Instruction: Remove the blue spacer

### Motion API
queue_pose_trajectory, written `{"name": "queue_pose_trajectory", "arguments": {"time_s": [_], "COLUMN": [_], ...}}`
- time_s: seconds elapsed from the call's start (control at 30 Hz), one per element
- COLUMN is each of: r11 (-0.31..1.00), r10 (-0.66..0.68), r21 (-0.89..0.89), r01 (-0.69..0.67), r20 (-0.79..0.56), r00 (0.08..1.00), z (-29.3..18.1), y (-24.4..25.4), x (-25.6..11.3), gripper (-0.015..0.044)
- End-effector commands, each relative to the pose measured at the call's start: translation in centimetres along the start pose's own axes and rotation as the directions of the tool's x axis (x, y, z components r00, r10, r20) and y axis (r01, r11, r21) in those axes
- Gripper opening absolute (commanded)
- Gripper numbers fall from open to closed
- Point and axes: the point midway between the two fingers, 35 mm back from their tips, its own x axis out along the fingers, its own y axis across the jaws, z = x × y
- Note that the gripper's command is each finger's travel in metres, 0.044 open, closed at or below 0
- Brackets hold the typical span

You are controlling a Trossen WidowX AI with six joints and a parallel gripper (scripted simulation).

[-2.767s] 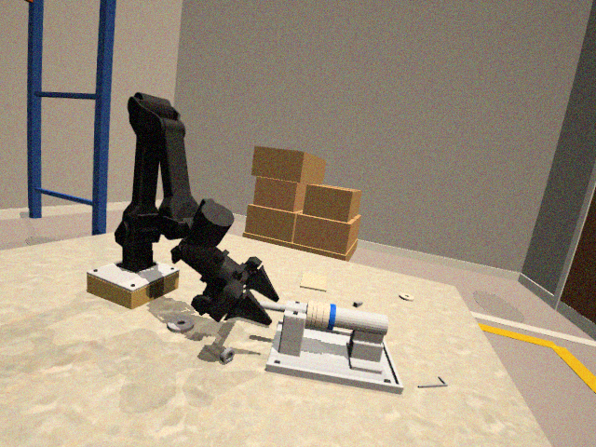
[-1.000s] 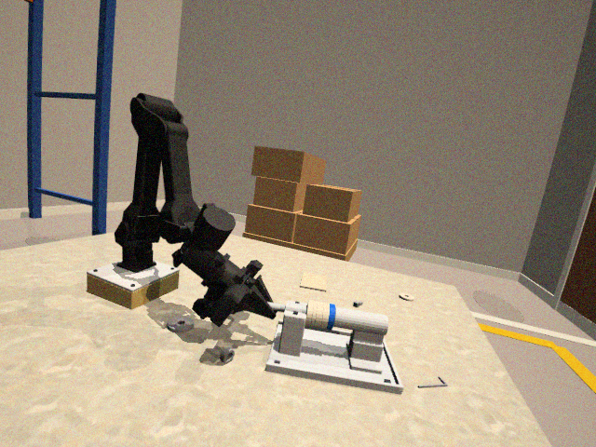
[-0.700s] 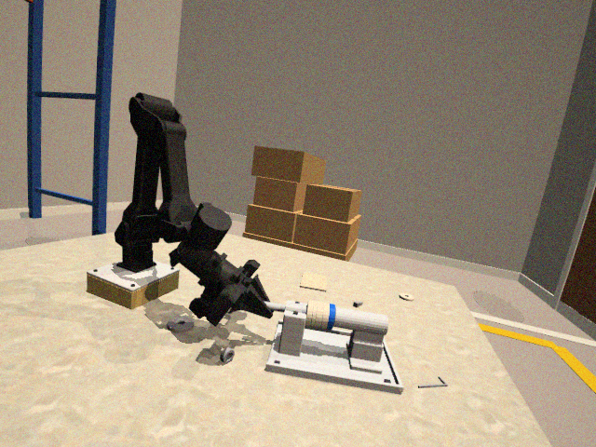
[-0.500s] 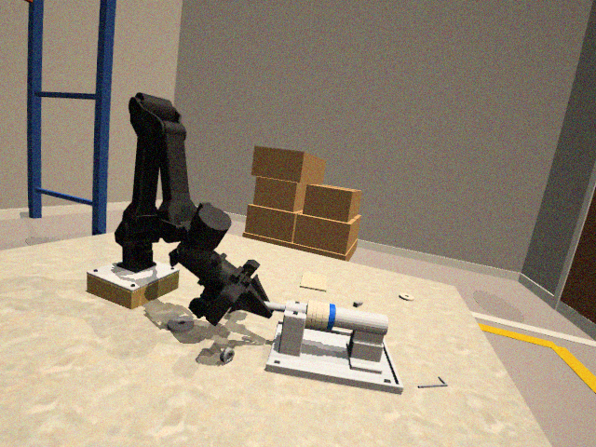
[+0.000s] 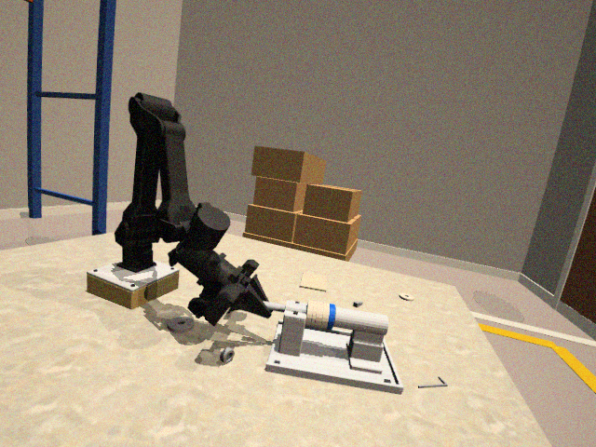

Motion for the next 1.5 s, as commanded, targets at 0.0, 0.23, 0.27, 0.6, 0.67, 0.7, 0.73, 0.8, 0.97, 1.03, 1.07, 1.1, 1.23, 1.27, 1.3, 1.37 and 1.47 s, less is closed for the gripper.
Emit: {"name": "queue_pose_trajectory", "arguments": {"time_s": [0.0, 0.23, 0.27, 0.6, 0.67, 0.7, 0.73, 0.8, 0.97, 1.03, 1.07, 1.1, 1.23, 1.27, 1.3, 1.37, 1.47], "r11": [1.0, 1.0, 1.0, 1.0, 1.0, 1.0, 1.0, 1.0, 1.0, 1.0, 1.0, 1.0, 1.0, 1.0, 1.0, 1.0, 1.0], "r10": [-0.002, -0.002, -0.002, -0.002, -0.002, -0.002, -0.002, -0.002, -0.002, -0.002, -0.002, -0.002, -0.002, -0.002, -0.002, -0.002, -0.002], "r21": [-0.002, -0.002, -0.002, -0.002, -0.002, -0.002, -0.002, -0.002, -0.002, -0.002, -0.002, -0.002, -0.002, -0.002, -0.002, -0.002, -0.002], "r01": [0.002, 0.002, 0.002, 0.002, 0.002, 0.002, 0.002, 0.002, 0.002, 0.002, 0.002, 0.002, 0.002, 0.002, 0.002, 0.002, 0.002], "r20": [0.001, 0.001, 0.001, 0.001, 0.001, 0.001, 0.001, 0.001, 0.001, 0.001, 0.001, 0.001, 0.001, 0.001, 0.001, 0.001, 0.001], "r00": [1.0, 1.0, 1.0, 1.0, 1.0, 1.0, 1.0, 1.0, 1.0, 1.0, 1.0, 1.0, 1.0, 1.0, 1.0, 1.0, 1.0], "z": [0.07, 0.11, 0.12, 0.18, 0.2, 0.2, 0.21, 0.22, 0.26, 0.27, 0.28, 0.28, 0.31, 0.32, 0.32, 0.34, 0.36], "y": [-0.03, -0.03, -0.03, -0.03, -0.03, -0.03, -0.03, -0.03, -0.03, -0.03, -0.03, -0.03, -0.03, -0.03, -0.03, -0.03, -0.03], "x": [-0.08, -0.15, -0.16, -0.27, -0.3, -0.31, -0.32, -0.34, -0.39, -0.42, -0.43, -0.44, -0.48, -0.49, -0.5, -0.53, -0.56], "gripper": [0.0, 0.0, 0.0, 0.0, 0.0, 0.0, 0.0, 0.0, 0.0, 0.0, 0.0, 0.0, 0.0, 0.0, 0.0, 0.0, 0.0]}}
